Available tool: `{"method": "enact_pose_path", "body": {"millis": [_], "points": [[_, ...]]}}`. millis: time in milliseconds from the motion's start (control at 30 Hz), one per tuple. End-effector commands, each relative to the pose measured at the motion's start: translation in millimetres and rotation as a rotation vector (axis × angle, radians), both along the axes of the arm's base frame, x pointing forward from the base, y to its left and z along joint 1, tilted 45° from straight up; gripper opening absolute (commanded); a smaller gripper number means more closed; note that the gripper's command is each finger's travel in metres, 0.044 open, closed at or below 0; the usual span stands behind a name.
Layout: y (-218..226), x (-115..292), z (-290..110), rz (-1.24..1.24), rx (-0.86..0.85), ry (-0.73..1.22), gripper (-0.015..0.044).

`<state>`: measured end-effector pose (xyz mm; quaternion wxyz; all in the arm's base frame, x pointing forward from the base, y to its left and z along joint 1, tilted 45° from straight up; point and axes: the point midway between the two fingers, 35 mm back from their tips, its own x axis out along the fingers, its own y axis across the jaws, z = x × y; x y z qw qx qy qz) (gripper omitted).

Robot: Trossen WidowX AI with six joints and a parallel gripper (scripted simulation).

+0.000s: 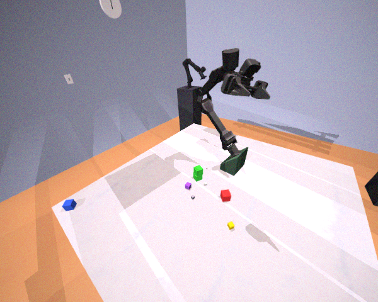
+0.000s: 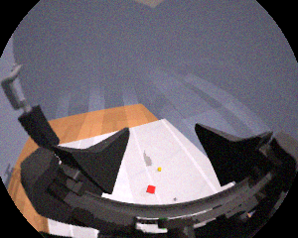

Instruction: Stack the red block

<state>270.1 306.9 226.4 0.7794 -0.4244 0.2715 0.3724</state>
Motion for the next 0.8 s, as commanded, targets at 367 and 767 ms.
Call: {"method": "enact_pose_path", "body": {"millis": [367, 767], "points": [[-157, 42, -179, -0.55, -0.51, 0.386, 0.044], [-275, 6, -249, -0.906, -0.885, 0.606, 0.044]]}}
